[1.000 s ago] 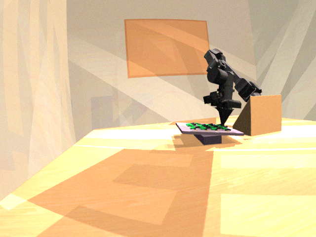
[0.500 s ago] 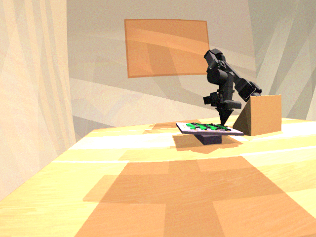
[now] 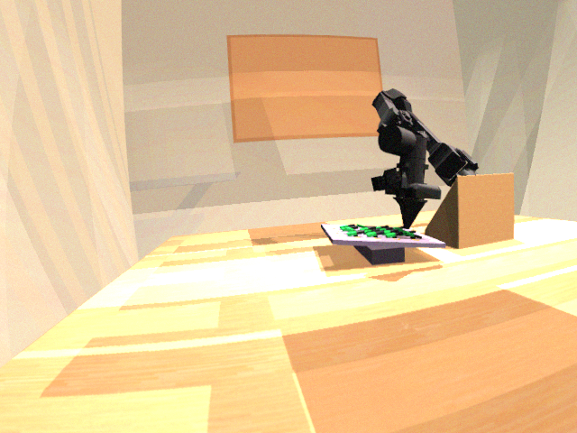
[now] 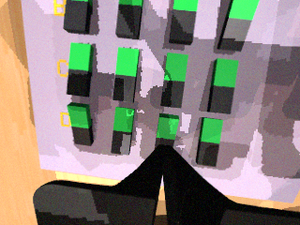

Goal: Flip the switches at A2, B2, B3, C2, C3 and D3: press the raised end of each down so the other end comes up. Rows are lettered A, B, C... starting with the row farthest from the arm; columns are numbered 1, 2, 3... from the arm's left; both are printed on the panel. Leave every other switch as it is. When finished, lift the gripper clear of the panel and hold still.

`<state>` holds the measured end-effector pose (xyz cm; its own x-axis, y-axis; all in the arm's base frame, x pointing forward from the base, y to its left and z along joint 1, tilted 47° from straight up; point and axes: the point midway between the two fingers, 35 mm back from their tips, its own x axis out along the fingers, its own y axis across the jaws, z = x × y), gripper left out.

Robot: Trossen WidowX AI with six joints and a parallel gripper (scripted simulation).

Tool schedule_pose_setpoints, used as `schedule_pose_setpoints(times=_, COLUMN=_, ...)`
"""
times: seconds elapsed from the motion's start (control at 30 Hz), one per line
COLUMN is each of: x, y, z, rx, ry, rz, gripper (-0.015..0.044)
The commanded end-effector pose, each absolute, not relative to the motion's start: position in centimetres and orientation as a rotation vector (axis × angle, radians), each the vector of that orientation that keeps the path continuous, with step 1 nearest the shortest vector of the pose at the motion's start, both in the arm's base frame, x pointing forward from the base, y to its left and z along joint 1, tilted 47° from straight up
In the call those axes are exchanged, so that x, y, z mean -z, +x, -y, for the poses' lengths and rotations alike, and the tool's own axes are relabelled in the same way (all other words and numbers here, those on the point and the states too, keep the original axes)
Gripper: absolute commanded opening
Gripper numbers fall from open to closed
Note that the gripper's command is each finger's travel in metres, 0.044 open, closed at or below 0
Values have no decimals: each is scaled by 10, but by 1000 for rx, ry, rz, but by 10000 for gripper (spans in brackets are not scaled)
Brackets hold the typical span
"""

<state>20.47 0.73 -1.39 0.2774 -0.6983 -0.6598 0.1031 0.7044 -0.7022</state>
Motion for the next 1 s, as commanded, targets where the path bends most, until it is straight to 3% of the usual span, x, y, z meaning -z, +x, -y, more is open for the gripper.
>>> schedule_pose_setpoints(times=0.0, x=4, y=203, z=-21, rx=579, ry=-594, rz=-1183, gripper=0)
schedule_pose_setpoints(times=0.27, x=-28, y=192, z=-53, rx=589, ry=-596, rz=-1199, gripper=0)
schedule_pose_setpoints(times=0.5, x=-39, y=255, z=-75, rx=590, ry=-593, rz=-1196, gripper=0)
schedule_pose_setpoints(times=0.97, x=-40, y=257, z=-76, rx=590, ry=-593, rz=-1196, gripper=0)
